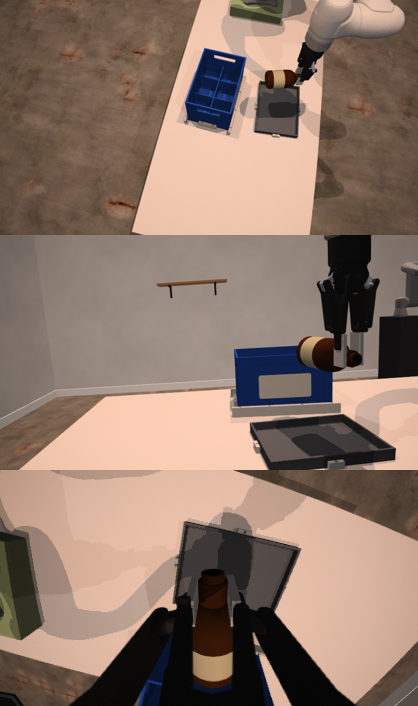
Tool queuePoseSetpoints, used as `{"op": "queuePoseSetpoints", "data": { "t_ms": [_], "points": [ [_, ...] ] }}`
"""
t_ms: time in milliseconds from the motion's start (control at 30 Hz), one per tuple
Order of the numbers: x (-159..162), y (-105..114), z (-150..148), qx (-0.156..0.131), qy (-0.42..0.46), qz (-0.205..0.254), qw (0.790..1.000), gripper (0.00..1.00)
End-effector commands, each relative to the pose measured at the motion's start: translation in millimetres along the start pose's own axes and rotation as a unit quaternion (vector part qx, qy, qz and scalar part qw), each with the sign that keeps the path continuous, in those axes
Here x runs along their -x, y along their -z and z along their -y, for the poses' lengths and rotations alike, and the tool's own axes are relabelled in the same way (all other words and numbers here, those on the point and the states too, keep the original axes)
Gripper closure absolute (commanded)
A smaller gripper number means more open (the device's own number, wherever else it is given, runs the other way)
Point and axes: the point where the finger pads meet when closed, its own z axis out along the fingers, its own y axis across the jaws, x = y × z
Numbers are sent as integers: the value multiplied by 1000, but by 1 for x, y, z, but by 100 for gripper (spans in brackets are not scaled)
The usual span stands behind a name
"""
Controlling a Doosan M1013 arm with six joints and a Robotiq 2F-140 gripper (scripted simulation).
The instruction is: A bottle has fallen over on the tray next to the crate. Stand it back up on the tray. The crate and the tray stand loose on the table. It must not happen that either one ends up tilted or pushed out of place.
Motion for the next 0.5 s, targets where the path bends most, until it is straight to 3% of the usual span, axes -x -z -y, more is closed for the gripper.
{"op": "queuePoseSetpoints", "data": {
  "t_ms": [0, 467],
  "points": [
    [0, 0, 0, 0, -16, 0, 1000, 90],
    [0, 0, 0, 0, -98, 0, 995, 90]
  ]
}}
